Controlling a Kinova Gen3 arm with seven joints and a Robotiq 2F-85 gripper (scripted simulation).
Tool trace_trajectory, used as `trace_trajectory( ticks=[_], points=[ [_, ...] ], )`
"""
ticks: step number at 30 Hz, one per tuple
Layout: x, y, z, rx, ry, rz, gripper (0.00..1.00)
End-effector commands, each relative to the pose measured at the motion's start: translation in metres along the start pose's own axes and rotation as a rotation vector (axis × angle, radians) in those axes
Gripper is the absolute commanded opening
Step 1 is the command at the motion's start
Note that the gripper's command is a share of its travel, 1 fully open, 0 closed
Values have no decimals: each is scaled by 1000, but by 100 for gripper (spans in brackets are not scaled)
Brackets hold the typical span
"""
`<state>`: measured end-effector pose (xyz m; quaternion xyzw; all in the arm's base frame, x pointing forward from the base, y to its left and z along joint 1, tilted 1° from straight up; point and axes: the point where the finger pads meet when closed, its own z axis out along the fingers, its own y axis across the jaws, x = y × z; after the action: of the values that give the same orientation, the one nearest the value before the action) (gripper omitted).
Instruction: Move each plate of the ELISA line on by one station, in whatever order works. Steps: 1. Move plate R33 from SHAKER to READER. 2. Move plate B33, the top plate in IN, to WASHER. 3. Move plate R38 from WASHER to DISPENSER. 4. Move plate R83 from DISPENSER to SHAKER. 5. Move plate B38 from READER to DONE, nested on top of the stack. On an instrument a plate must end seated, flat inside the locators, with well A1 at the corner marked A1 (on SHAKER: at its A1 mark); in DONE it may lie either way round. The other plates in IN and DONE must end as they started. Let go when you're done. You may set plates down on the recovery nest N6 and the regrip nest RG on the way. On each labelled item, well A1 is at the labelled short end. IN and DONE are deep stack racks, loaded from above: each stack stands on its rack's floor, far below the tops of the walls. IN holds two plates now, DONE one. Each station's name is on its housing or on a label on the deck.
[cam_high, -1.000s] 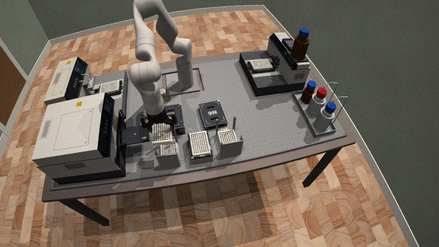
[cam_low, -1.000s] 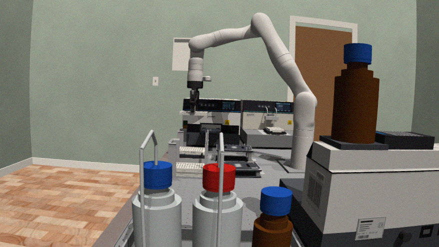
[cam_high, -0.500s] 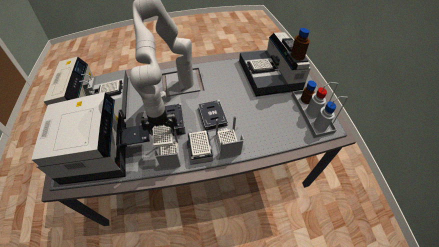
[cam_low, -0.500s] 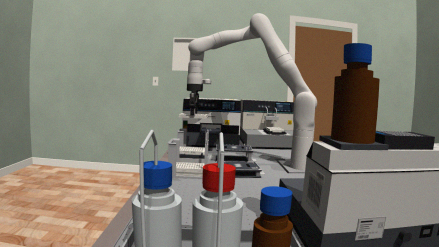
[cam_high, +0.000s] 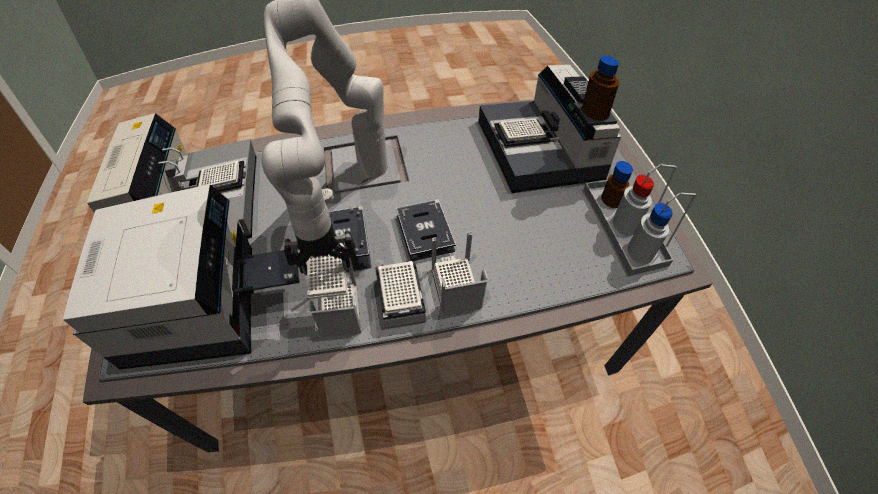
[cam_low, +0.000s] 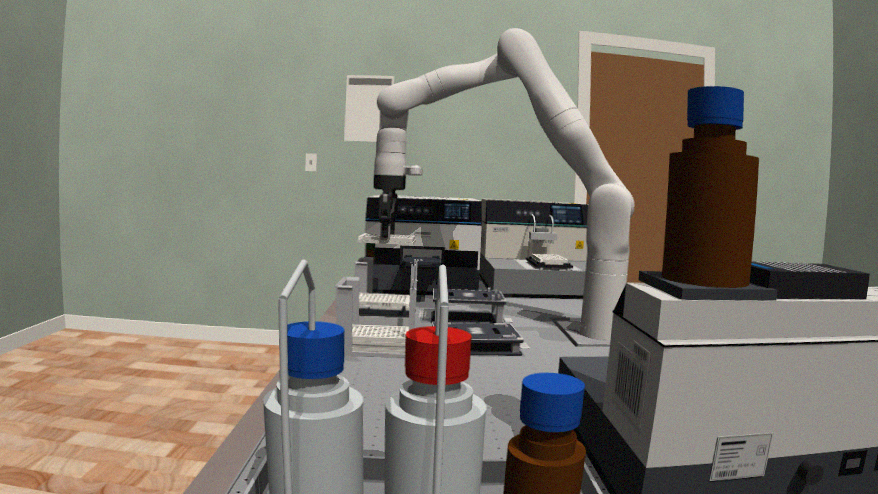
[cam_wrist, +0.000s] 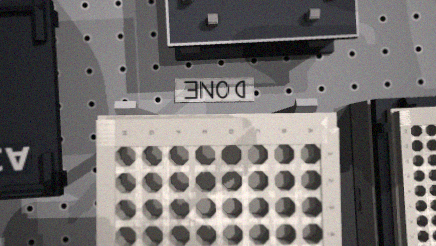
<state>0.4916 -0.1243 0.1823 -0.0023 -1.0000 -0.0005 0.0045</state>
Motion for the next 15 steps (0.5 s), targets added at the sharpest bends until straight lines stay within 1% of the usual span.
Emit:
trace_trajectory(
  ticks=[1, 5, 15],
  points=[
    [1, -2, 7, 8, 3, 2, 94],
    [1, -2, 10, 8, 3, 2, 94],
    [1, -2, 23, 8, 3, 1, 94]
  ],
)
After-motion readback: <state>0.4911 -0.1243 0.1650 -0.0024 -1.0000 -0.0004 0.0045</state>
